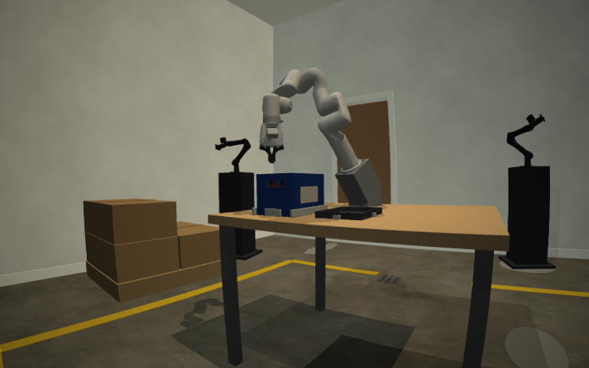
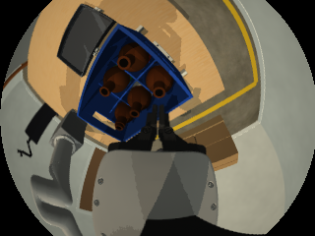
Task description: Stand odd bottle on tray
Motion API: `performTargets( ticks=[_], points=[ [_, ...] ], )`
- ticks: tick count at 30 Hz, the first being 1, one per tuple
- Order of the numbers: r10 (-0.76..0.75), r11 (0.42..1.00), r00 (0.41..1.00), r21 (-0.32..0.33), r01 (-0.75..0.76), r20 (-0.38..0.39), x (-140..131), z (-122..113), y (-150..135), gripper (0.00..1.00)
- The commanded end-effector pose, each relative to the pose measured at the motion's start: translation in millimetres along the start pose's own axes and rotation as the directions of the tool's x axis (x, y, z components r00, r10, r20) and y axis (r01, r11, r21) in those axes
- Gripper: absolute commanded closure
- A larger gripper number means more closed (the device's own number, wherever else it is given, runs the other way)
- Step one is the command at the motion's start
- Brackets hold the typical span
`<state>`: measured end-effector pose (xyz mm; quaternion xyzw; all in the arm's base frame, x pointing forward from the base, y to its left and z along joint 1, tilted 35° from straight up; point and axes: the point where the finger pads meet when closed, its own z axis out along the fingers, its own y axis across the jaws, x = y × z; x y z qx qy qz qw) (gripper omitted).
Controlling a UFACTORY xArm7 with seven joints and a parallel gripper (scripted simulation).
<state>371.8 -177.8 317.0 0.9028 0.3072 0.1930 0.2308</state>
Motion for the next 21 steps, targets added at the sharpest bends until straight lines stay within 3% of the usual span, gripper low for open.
performTargets(
  ticks=[1,10,14,17,21],
  points=[
    [0.000,1.000,1.000,-0.003,0.000,-0.002,0.7,-1.1,1.2,1.00],
    [0.000,1.000,1.000,-0.003,0.000,-0.002,1.5,-1.2,0.5,1.00],
    [0.000,1.000,1.000,-0.002,0.000,-0.003,35.1,-1.4,-31.3,1.00],
    [0.000,1.000,1.000,-0.002,0.000,-0.003,39.9,-1.4,-36.6,1.00],
    [0.000,1.000,1.000,-0.003,0.000,-0.003,62.0,-1.2,-64.3,1.00]
  ],
)
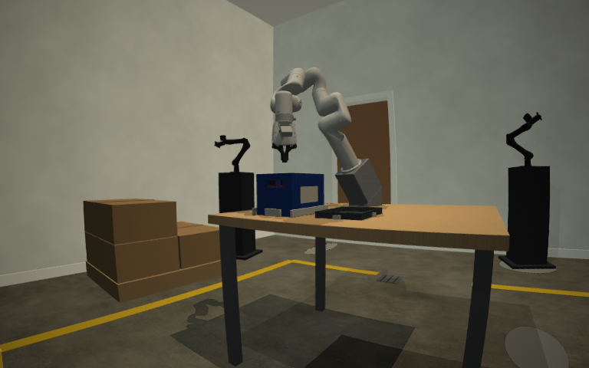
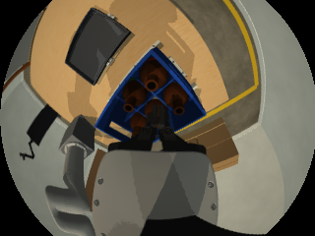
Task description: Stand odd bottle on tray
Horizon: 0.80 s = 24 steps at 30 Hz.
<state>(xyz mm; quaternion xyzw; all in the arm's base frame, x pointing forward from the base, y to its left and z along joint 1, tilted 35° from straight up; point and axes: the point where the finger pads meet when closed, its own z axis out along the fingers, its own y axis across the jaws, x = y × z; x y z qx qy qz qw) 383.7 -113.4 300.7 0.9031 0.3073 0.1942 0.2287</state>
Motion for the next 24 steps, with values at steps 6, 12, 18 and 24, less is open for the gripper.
performTargets(
  ticks=[6,12,18,24],
  points=[
    [-0.001,1.000,1.000,-0.006,0.001,0.001,15.1,-1.1,-15.8,0.35],
    [-0.001,1.000,1.000,-0.006,0.001,0.001,15.1,-1.1,-15.8,0.35],
    [-0.001,1.000,1.000,-0.006,0.001,0.001,15.1,-1.1,-15.8,0.35],
    [-0.001,1.000,1.000,-0.006,0.001,0.001,15.1,-1.1,-15.8,0.35]
  ],
)
